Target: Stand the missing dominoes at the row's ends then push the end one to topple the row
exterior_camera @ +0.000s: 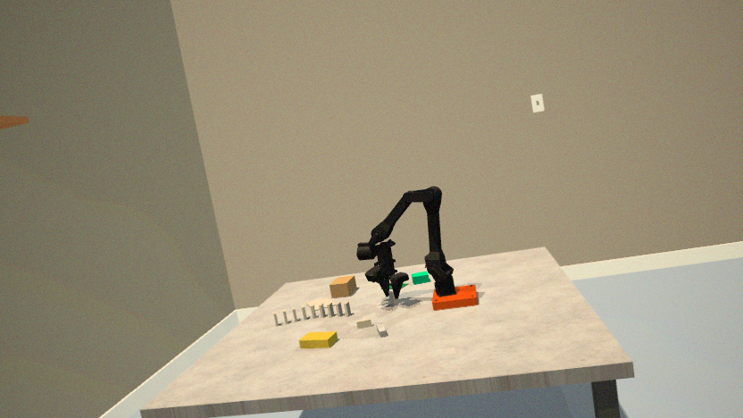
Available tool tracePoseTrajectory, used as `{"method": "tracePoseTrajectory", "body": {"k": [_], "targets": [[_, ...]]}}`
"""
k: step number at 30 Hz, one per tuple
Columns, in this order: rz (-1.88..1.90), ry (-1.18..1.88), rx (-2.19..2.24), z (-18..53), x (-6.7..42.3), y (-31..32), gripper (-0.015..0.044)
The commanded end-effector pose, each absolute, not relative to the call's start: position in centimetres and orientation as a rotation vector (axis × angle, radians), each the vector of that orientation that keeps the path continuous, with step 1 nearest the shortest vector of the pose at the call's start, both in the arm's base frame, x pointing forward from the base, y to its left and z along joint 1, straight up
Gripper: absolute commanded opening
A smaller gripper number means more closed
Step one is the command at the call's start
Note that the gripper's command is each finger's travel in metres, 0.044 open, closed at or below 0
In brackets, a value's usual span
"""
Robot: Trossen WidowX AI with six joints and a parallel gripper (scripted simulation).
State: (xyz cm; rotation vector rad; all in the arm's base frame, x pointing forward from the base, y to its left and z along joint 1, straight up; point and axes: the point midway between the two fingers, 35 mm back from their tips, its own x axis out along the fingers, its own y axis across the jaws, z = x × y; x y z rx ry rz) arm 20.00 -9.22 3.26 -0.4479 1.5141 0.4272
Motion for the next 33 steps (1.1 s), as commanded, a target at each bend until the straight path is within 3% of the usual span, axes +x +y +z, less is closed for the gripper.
{"method": "tracePoseTrajectory", "body": {"k": [1, 4, 16, 33], "targets": [[0.436, 1.515, -0.448, 3.1, 19.9, -9.1, 0.0177], [0.436, 1.515, -0.448, 3.1, 19.9, -9.1, 0.0107], [0.391, 1.476, -0.443, 3.7, 20.9, -9.4, 0.0107], [0.429, 1.516, -0.446, 16.6, 19.8, -9.1, 0.0107]]}}
